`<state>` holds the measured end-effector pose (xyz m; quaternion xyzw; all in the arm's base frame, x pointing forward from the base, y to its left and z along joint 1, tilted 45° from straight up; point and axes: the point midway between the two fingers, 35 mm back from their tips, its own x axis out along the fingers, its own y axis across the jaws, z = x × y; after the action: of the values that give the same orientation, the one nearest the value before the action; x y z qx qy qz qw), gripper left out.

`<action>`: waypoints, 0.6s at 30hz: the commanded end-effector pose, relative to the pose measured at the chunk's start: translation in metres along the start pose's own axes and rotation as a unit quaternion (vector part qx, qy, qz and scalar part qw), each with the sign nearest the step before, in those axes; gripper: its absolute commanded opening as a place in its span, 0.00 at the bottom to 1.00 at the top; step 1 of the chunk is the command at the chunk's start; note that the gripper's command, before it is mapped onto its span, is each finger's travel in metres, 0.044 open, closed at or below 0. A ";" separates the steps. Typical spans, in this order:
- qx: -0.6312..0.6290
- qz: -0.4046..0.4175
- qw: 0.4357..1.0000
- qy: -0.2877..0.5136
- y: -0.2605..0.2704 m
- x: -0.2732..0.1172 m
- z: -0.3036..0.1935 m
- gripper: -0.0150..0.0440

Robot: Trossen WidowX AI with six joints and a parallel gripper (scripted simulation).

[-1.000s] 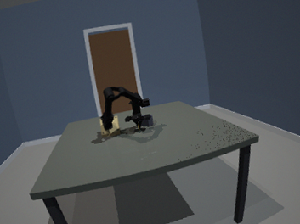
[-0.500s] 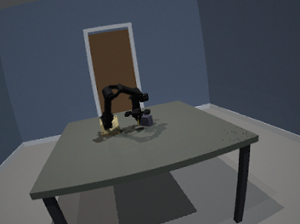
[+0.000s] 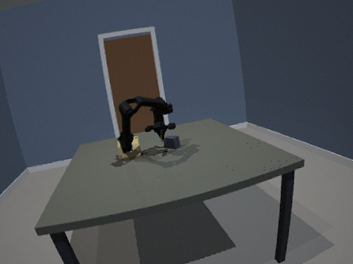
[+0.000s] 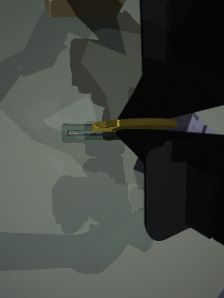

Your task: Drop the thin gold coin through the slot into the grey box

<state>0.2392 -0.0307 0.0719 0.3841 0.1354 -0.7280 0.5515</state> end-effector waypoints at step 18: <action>-0.192 0.000 0.981 0.002 -0.002 -0.016 0.001 0.25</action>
<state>0.2391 -0.0198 0.0838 0.2954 0.2450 -0.6972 0.6054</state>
